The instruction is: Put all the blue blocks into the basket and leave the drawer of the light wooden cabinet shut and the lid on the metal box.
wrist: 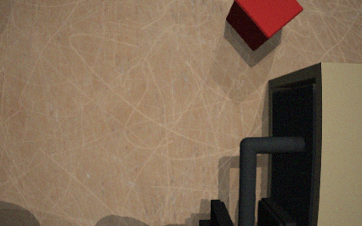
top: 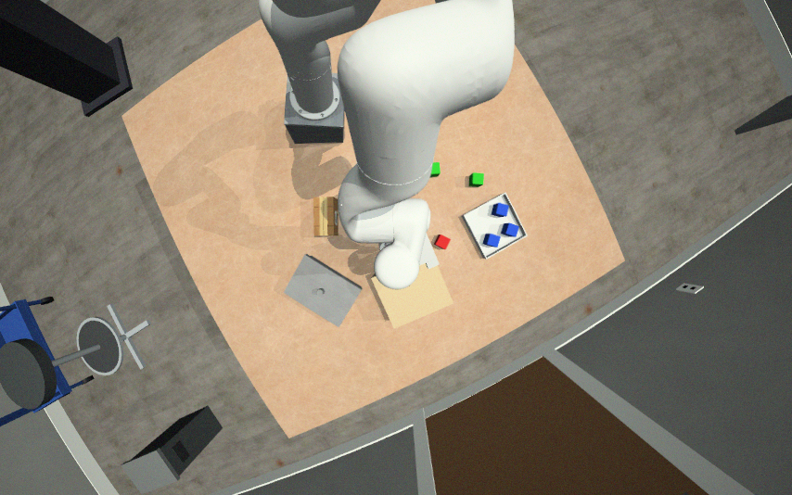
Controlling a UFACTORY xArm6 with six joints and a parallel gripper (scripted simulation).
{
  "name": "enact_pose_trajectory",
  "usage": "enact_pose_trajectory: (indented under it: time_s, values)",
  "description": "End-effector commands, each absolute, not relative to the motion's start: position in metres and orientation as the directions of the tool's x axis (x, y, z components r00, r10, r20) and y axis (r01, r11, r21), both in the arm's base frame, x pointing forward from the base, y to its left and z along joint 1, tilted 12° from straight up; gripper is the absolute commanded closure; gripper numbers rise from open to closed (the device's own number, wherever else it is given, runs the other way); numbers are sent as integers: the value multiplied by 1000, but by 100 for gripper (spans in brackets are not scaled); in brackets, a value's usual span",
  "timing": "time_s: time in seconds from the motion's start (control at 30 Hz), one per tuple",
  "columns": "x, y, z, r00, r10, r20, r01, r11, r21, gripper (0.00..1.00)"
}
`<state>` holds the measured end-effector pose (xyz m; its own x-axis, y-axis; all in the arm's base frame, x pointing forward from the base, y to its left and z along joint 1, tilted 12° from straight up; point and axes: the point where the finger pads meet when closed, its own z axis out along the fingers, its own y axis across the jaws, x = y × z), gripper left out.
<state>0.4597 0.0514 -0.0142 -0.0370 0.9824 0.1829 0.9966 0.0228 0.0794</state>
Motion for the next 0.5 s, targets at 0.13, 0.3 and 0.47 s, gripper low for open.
enact_pose_trajectory:
  time_s: [0.13, 0.3, 0.47]
  values:
    - [461, 50, -6, -37, 982, 183, 996, 22, 83, 76]
    - [460, 48, 4, -37, 982, 183, 996, 22, 83, 76]
    - [459, 47, 12, -37, 982, 183, 996, 22, 83, 76]
